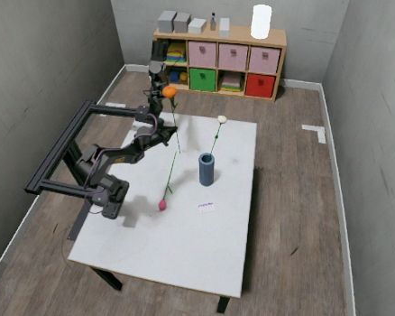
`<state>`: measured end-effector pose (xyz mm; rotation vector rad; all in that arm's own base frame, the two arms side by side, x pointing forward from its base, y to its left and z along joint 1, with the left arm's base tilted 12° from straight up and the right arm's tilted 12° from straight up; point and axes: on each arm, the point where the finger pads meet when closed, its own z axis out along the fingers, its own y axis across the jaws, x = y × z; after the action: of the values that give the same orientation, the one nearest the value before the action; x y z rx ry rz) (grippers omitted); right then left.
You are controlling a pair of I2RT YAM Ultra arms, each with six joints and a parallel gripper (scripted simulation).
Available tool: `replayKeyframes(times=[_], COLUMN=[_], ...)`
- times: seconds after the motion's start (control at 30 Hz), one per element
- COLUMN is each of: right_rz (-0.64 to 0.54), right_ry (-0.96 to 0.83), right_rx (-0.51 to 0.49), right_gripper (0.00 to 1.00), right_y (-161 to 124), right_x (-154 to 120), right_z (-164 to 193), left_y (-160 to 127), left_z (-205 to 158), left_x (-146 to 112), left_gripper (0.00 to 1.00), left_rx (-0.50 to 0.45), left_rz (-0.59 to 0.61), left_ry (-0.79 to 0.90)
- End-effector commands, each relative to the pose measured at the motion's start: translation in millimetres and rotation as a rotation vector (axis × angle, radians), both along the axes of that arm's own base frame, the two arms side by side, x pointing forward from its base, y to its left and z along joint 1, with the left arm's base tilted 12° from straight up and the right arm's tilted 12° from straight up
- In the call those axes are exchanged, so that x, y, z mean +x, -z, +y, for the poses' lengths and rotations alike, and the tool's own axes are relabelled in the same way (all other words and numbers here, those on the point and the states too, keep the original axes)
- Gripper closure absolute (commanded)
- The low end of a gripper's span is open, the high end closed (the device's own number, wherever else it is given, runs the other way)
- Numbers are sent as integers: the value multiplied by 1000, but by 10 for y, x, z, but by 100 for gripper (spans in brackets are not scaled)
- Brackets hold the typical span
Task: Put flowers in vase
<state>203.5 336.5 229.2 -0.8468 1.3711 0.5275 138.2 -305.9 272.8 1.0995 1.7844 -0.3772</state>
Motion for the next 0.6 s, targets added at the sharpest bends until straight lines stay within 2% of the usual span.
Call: replayKeyframes(times=[0.0, 0.57], right_rz=[-25, -6], right_ry=[-19, -23], right_rx=[71, 32], right_gripper=[100, 100], right_y=[-272, -47], right_x=[1, -20], right_z=[68, 27], left_y=[-3, -3], left_z=[-13, -13], left_x=[-24, -24], left_gripper=[30, 30], left_rx=[-9, -9], left_rz=[-1, -1], left_ry=[-1, -1])
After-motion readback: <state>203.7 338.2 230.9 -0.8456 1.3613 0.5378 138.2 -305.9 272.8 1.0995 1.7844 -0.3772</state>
